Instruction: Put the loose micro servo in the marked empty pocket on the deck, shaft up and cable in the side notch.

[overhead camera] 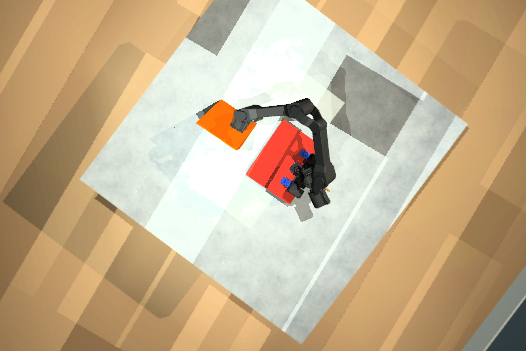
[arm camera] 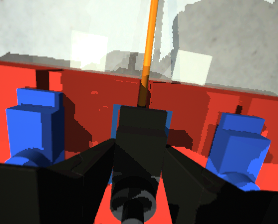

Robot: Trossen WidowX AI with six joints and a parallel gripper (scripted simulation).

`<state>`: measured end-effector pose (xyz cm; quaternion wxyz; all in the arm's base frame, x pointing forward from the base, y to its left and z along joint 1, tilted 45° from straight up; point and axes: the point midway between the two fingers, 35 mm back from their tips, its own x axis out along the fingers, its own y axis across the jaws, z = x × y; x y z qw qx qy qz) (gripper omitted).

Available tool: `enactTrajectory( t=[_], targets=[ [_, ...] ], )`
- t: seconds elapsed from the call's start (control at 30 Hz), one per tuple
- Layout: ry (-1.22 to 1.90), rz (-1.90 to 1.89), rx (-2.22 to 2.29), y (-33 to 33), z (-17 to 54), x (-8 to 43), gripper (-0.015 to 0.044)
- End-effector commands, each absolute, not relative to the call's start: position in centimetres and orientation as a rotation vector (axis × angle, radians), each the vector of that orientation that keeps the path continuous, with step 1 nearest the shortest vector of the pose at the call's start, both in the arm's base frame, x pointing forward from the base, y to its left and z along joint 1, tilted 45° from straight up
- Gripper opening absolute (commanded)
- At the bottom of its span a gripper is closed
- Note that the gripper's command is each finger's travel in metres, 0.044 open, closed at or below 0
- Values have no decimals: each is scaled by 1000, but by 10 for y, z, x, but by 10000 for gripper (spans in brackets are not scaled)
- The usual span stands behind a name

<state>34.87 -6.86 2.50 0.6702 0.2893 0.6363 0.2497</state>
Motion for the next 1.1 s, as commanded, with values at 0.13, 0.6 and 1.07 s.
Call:
enactTrajectory(
  t=[0.13, 0.6, 1.07],
  targets=[
    [1430, 557, 660, -64, 20, 349, 0],
    [1430, 557, 660, -58, 14, 349, 105],
    [1431, 556, 660, -81, 40, 345, 187]
  ],
)
